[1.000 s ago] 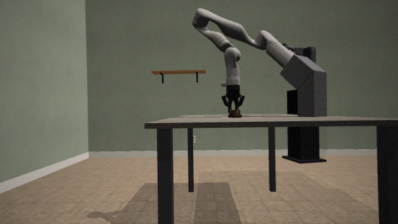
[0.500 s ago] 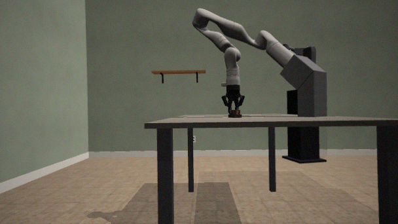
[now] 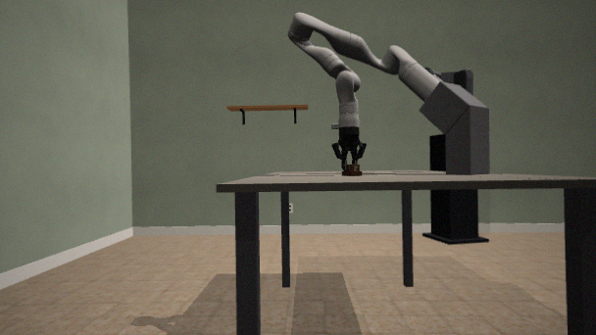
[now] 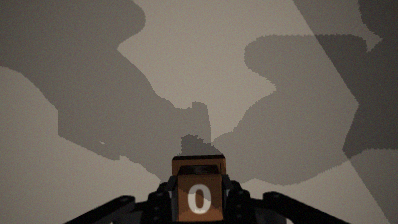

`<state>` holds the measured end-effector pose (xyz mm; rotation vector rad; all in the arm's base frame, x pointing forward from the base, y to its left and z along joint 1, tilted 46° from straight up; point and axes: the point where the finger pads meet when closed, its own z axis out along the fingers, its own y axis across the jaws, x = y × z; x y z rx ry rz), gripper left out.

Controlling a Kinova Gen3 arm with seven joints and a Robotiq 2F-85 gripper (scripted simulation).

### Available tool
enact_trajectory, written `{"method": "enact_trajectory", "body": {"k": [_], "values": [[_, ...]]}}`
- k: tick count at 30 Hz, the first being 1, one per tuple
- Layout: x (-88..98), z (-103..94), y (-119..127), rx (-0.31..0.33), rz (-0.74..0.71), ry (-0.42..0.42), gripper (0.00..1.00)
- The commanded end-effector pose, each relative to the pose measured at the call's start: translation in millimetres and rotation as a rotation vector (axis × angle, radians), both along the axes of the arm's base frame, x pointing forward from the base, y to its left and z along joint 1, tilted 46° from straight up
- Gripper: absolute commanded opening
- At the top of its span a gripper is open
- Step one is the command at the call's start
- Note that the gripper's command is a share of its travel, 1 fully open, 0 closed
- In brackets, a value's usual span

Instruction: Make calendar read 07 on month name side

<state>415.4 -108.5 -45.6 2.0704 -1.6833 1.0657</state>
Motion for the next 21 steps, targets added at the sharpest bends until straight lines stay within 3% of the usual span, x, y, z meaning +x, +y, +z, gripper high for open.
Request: {"method": "enact_trajectory", "body": {"k": [1, 4, 17, 21], "values": [[0.2, 0.2, 0.6, 0.001, 0.001, -0.001, 0.28], [0.2, 0.2, 0.6, 0.001, 0.001, -0.001, 0.28], [0.2, 0.2, 0.6, 0.001, 0.001, -0.001, 0.48], [0.2, 0.2, 0.6, 0.001, 0.001, -0.001, 0.48]]}}
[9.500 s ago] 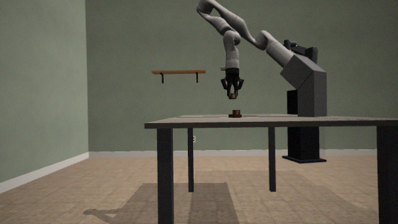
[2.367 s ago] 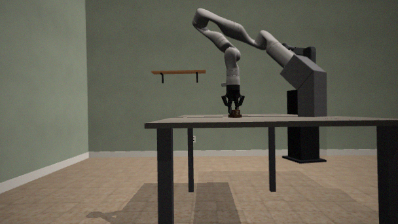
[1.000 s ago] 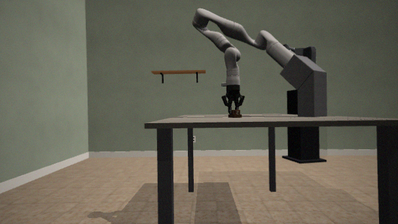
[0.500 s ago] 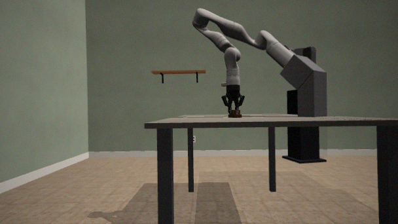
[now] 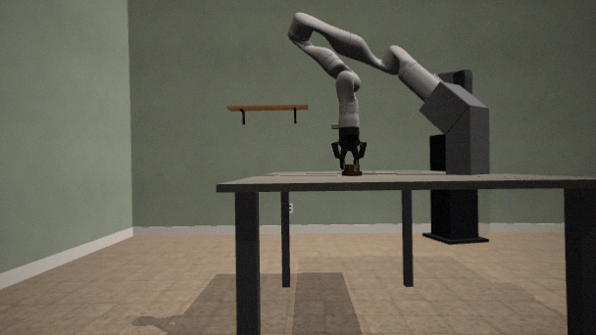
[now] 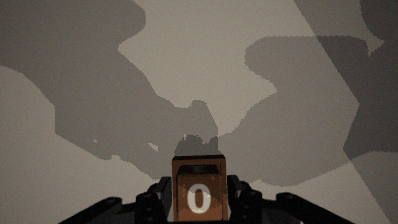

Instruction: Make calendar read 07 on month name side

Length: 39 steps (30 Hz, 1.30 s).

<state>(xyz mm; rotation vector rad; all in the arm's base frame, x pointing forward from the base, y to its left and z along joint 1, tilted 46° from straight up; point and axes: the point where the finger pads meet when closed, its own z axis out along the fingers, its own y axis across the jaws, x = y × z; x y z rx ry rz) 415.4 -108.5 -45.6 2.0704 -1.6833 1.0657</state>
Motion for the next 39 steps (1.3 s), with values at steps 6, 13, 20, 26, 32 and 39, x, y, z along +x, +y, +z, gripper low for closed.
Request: {"method": "enact_trajectory", "body": {"k": [6, 13, 20, 26, 32, 39], "values": [[0.2, 0.2, 0.6, 0.001, 0.001, -0.001, 0.48], [-2.6, 5.6, 5.3, 0.001, 0.001, -0.001, 0.48], [-10.0, 19.4, 17.6, 0.001, 0.001, -0.001, 0.48], [-21.1, 40.2, 36.1, 0.001, 0.001, -0.001, 0.48], [-28.5, 54.0, 48.4, 0.001, 0.001, -0.001, 0.48], [-32.7, 62.0, 55.5, 0.001, 0.001, -0.001, 0.48]]}}
